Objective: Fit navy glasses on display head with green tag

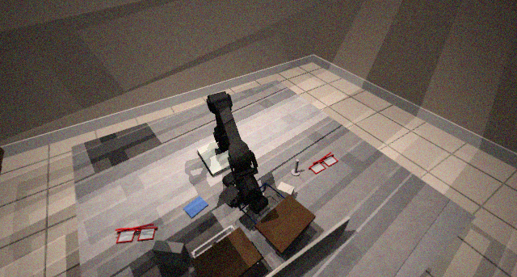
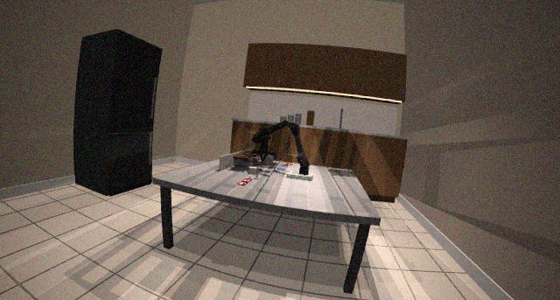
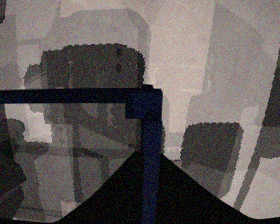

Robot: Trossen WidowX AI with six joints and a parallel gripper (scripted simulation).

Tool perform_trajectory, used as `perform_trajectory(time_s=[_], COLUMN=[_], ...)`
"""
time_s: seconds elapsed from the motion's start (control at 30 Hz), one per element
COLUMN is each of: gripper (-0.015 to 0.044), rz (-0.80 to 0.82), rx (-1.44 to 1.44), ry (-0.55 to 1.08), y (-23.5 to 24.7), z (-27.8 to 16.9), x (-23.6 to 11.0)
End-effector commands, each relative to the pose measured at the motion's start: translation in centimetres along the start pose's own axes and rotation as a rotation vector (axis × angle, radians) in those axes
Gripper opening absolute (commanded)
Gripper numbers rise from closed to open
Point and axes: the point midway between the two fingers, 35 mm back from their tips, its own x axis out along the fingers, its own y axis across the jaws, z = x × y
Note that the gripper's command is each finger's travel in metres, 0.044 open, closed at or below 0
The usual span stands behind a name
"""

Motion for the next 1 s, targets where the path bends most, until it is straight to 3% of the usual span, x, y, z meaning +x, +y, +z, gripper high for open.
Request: perform_trajectory(time_s=[0.0,0.97], gripper=[0.0000,0.0000], rz=[0.005,0.008], rx=[0.005,0.005], ry=[-0.007,-0.007], y=[0.8,4.6], z=[0.1,0.1], x=[-0.2,-0.2])
